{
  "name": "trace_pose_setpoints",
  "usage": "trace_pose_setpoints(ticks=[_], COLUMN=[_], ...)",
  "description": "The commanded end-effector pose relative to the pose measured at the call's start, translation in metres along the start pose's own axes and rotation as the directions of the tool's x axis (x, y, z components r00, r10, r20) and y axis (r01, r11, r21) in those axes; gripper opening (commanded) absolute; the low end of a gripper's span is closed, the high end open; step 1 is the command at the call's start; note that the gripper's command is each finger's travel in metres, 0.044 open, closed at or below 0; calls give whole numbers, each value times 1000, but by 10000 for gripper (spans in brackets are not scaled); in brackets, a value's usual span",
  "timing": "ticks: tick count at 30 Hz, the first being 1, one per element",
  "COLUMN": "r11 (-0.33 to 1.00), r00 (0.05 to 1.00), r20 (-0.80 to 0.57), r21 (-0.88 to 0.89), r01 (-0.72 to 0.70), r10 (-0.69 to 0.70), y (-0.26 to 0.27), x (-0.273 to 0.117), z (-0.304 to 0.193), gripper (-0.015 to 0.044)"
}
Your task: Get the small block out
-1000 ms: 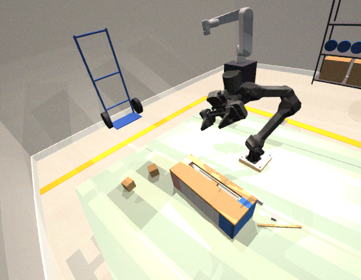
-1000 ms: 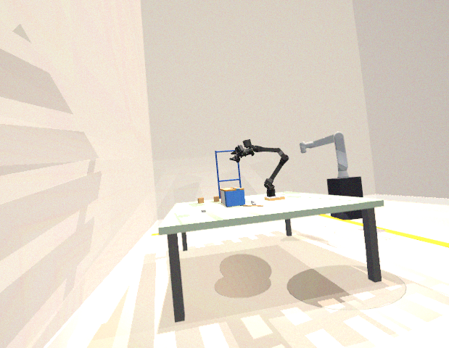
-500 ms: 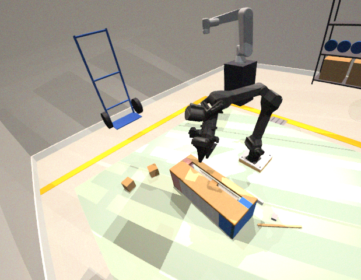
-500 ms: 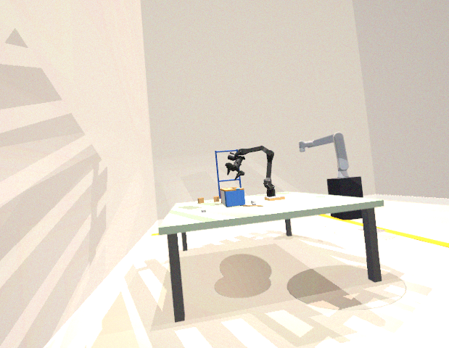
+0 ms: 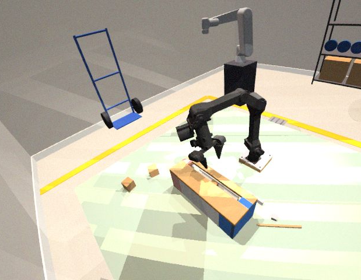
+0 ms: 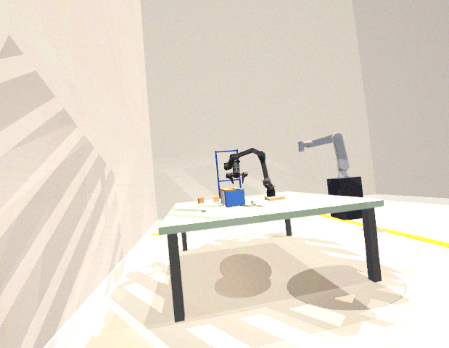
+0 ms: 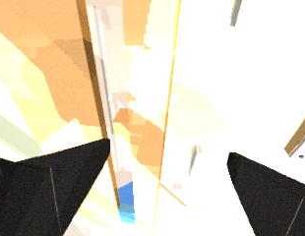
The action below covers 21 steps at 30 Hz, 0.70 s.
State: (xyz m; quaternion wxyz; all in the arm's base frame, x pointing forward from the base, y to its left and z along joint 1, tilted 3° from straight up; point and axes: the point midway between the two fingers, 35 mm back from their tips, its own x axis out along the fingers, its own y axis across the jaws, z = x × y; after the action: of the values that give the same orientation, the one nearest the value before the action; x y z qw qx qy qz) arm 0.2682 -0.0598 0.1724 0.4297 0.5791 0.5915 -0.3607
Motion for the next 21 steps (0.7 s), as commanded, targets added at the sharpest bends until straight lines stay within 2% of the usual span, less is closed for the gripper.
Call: trace_pose_setpoints(ticks=[1, 21], r11=[1000, 1000], r00=[1000, 1000], r20=[-2, -2], r21=[15, 14], r01=[15, 15], r10=[-15, -15], y=[0, 2], x=[2, 32], z=[1, 9], gripper=[400, 400])
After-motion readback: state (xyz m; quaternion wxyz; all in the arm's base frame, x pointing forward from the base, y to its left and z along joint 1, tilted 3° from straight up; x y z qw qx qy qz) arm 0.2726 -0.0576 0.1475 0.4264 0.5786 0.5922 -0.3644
